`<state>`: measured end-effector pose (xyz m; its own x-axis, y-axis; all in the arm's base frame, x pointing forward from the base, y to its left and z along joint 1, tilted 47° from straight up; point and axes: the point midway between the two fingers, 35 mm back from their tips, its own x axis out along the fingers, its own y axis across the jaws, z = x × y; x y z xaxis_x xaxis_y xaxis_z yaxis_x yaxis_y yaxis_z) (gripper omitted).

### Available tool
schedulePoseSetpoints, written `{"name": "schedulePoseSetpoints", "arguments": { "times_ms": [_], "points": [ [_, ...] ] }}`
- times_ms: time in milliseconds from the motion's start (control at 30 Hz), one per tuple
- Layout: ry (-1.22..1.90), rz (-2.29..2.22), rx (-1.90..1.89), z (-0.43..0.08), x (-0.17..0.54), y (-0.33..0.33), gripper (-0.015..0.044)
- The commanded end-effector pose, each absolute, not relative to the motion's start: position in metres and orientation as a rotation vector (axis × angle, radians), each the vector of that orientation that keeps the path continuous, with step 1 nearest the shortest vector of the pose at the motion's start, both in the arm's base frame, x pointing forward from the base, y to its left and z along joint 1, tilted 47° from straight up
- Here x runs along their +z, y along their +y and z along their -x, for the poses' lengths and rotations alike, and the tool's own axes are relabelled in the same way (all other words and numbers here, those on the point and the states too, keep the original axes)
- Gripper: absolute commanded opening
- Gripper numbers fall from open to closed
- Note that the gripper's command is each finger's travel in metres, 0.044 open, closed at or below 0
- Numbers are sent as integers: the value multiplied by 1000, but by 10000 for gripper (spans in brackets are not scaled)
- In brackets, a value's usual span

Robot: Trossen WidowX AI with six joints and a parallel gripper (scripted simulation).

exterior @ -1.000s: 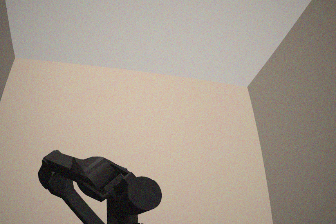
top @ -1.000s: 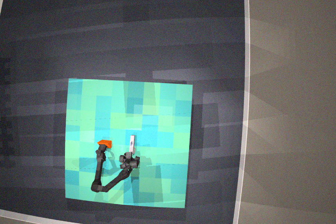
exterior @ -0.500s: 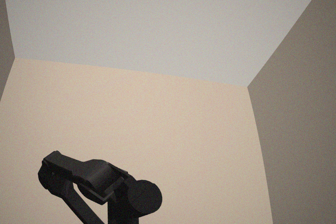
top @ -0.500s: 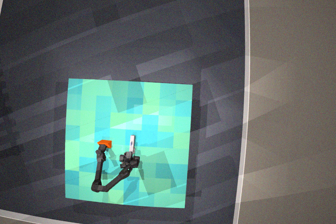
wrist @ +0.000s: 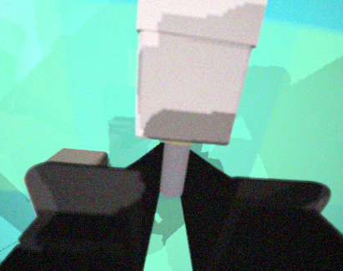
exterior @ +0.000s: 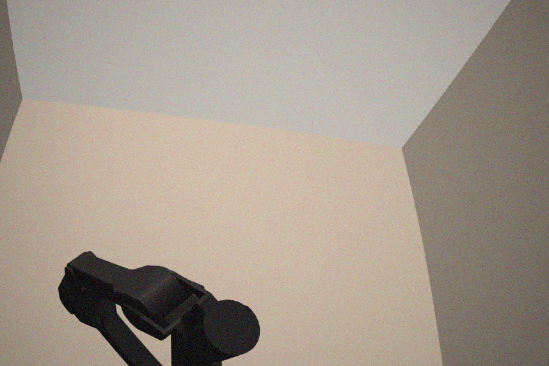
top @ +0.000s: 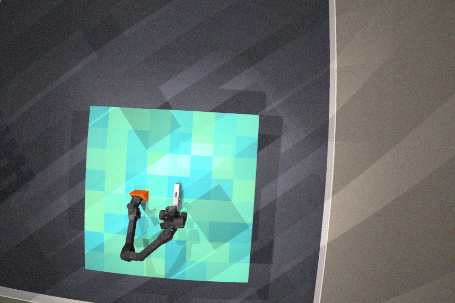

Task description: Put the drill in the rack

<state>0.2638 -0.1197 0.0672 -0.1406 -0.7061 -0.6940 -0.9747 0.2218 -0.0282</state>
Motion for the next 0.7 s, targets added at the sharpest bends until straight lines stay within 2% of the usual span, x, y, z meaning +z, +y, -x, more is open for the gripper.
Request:
{"name": "schedulePoseSetpoints", "arguments": {
  "times_ms": [0, 667],
  "points": [
    [1916, 1555, 590, -263, 71, -123, 0],
    [1917, 1555, 589, -260, 90, -137, 0]
  ]
}}
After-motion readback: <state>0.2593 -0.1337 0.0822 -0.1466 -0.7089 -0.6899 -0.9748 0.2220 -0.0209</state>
